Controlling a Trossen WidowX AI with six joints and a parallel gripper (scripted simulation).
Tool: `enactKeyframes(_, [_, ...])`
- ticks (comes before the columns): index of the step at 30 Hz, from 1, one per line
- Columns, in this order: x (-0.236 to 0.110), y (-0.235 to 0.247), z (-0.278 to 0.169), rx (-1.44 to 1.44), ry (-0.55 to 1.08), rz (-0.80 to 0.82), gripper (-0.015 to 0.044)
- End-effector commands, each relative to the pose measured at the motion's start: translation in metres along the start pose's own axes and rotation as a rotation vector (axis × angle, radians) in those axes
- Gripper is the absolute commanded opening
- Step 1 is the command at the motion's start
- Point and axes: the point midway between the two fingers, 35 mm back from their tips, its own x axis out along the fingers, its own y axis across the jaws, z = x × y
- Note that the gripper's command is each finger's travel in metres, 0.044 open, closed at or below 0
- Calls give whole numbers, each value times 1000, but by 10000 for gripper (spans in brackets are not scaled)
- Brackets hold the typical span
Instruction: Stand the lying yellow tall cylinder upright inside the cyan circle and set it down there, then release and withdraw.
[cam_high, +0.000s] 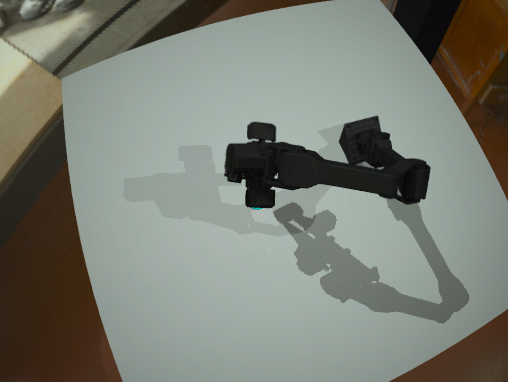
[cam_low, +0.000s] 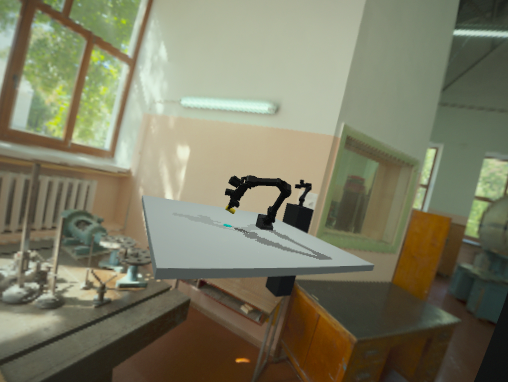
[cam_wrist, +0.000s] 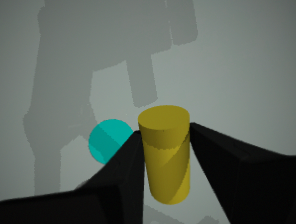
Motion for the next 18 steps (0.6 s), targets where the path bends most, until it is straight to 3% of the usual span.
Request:
enactKeyframes(1, [0,-1,0,6,-30,-15,105])
enactKeyframes(18, [3,-1,1,10,-133,-51,105])
